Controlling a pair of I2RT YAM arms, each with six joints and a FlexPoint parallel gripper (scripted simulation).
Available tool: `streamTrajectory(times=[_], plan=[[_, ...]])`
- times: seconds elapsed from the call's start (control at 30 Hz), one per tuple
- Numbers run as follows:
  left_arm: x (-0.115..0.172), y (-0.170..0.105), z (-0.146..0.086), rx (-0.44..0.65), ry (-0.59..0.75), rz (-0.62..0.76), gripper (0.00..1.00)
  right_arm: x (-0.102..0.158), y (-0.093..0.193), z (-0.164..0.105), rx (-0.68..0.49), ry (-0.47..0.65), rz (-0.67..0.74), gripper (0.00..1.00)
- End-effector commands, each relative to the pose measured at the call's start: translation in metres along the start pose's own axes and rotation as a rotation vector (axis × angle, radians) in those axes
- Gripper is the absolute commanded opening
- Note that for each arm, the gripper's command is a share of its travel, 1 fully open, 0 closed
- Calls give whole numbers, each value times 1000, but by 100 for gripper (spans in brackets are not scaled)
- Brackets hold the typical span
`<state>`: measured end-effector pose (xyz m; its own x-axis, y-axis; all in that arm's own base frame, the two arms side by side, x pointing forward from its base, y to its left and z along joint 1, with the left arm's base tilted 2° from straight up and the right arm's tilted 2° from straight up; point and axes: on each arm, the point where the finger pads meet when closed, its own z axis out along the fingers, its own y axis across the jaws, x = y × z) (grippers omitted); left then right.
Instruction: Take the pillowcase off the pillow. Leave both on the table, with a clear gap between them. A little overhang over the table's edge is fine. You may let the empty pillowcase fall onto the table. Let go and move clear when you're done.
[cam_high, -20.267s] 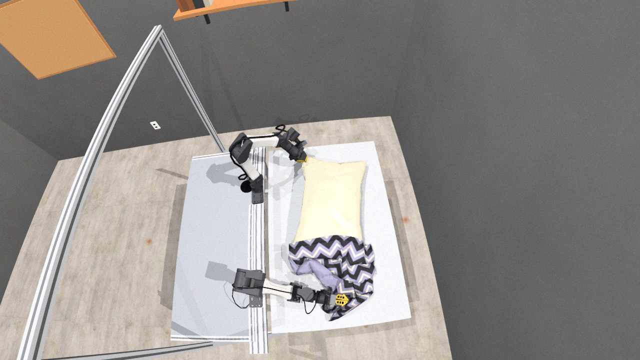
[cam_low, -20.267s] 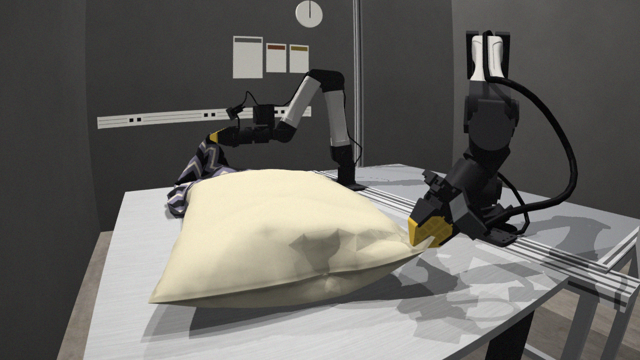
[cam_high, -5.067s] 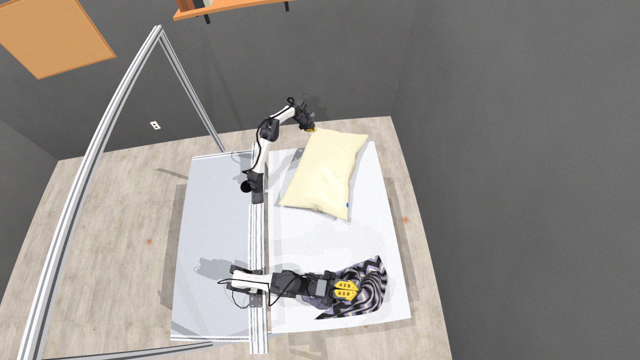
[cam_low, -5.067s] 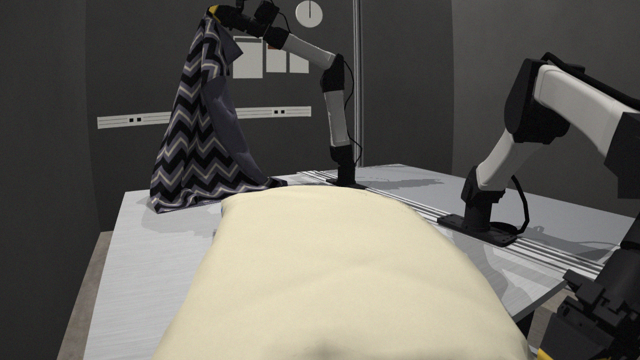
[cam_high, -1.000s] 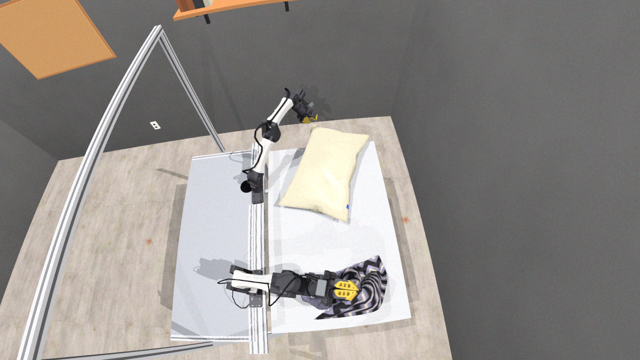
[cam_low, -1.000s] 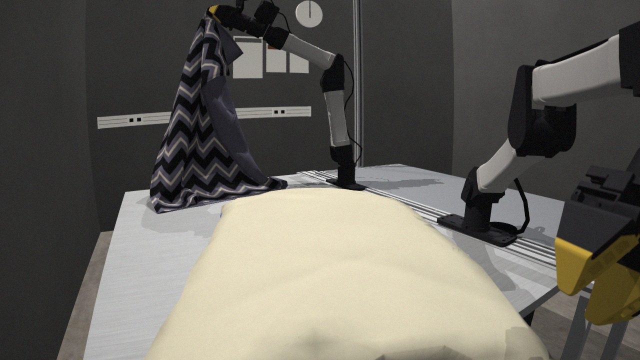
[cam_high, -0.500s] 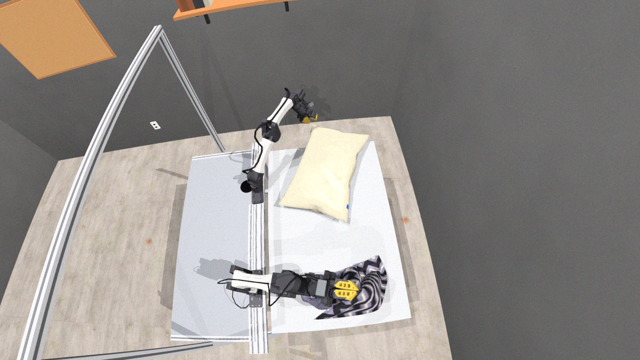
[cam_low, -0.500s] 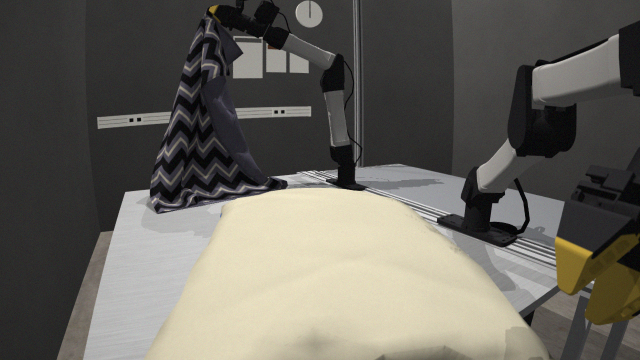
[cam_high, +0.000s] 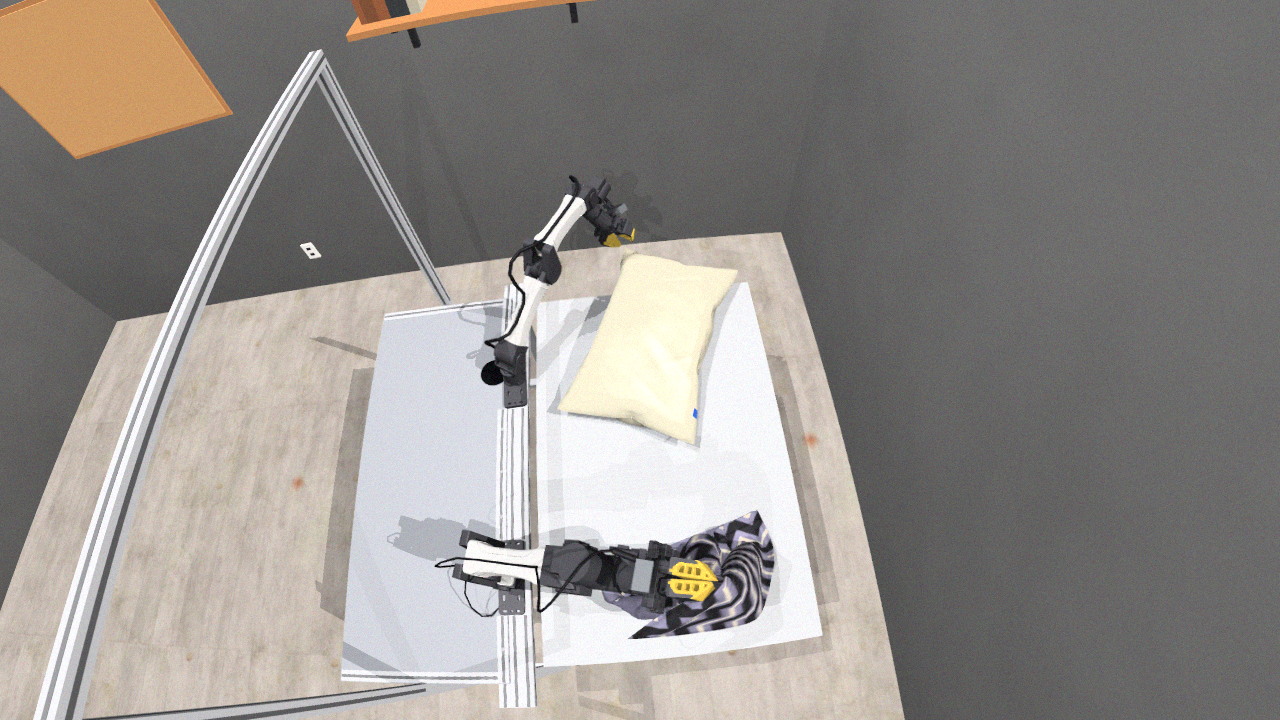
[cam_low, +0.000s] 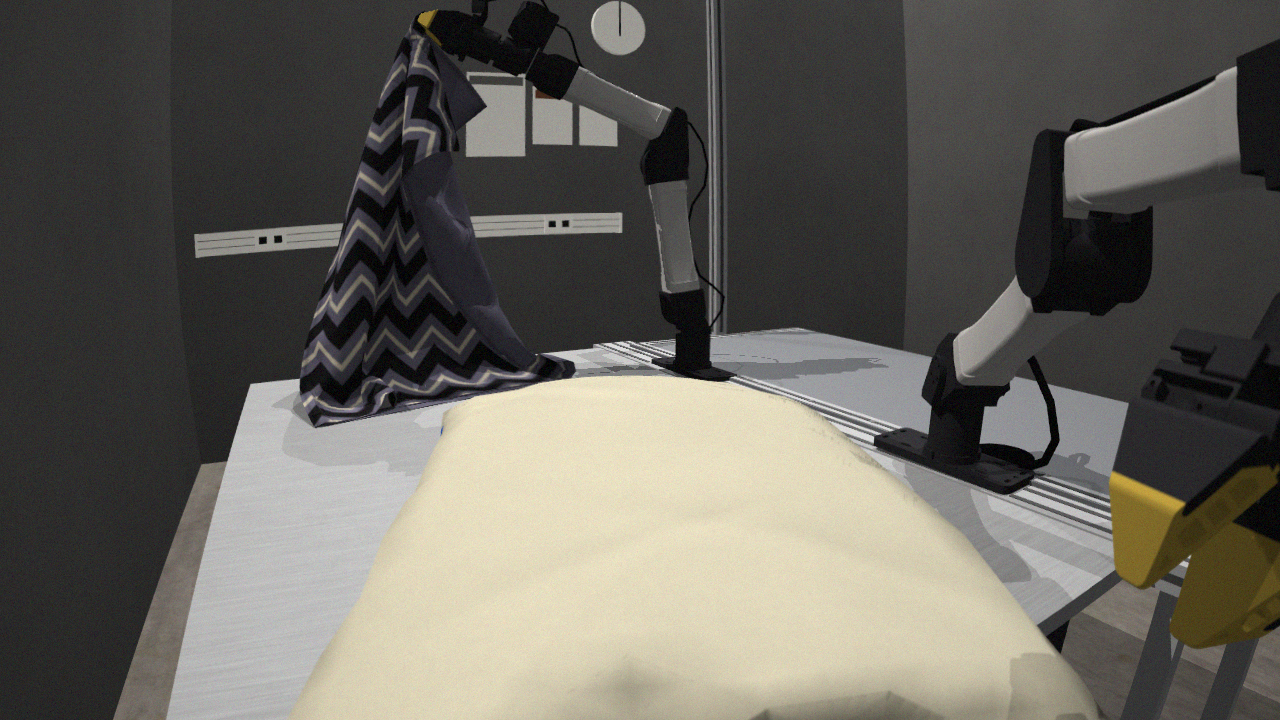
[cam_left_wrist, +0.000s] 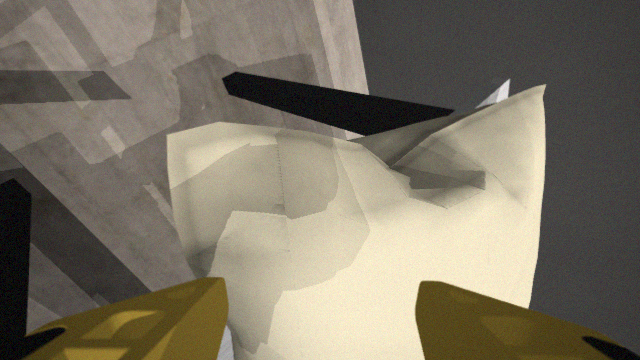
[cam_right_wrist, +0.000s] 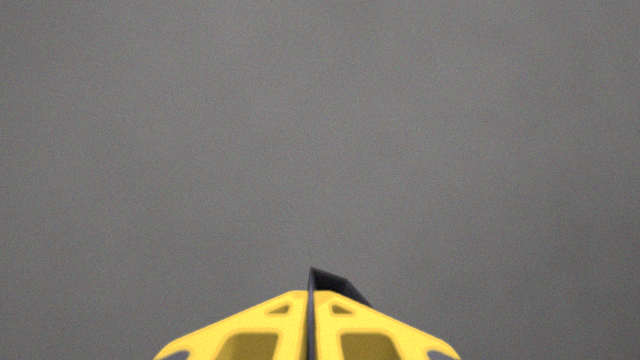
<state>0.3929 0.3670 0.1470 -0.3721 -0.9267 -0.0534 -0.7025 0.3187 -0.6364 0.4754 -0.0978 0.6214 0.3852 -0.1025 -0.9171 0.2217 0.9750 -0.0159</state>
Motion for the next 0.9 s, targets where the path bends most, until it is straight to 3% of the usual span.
streamTrajectory(times=[0.0, 0.13, 0.17, 0.2, 0.33, 0.43, 0.87], plan=[[12, -41, -31, 8, -53, 93, 60, -2, 6, 4, -15, -19, -2, 0], [16, -49, -31, -38, -92, 162, 60, -2, 6, 4, -15, -19, -2, 0], [9, -21, -21, -58, -62, 89, 60, -2, 6, 4, -15, -19, -2, 0], [17, -42, -27, -35, -70, 127, 60, -2, 6, 4, -15, -19, -2, 0], [16, -35, -27, -44, -66, 105, 60, -2, 6, 4, -15, -19, -2, 0], [24, -52, -31, -39, -77, 159, 60, -2, 6, 4, -15, -19, -2, 0], [40, -65, -37, -78, -105, 229, 60, -2, 6, 4, -15, -19, -2, 0]])
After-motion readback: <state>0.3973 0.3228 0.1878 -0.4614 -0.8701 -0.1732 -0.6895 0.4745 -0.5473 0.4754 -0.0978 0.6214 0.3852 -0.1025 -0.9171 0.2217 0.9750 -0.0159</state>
